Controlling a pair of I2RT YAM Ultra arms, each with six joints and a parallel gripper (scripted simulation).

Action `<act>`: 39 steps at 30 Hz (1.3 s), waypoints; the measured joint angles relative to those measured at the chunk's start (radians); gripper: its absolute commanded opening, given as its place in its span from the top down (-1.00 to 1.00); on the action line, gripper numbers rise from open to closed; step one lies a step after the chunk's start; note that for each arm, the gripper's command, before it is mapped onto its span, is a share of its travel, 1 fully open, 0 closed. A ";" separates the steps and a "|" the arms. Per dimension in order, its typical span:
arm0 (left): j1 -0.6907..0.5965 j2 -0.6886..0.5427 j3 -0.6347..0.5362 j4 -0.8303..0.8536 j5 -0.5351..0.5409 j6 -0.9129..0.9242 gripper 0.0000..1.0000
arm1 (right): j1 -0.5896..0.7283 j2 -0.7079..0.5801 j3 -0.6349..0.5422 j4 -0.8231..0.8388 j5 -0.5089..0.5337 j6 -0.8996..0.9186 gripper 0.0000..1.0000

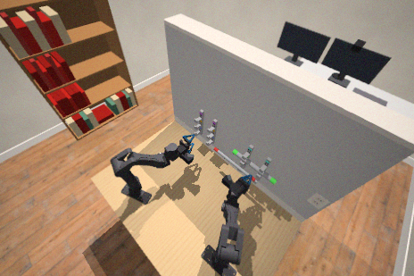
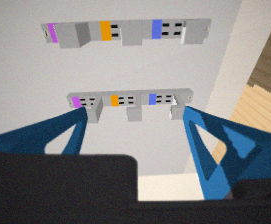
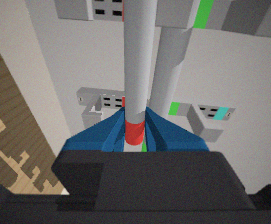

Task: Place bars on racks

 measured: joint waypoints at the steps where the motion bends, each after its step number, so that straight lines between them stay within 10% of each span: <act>1: 0.000 0.000 0.000 0.000 0.000 0.000 -1.00 | -0.007 -0.004 -0.005 0.000 -0.006 0.000 1.00; 39: 0.000 0.000 0.000 0.000 0.000 0.000 -1.00 | -0.260 -0.084 -0.134 0.050 -0.255 -0.002 1.00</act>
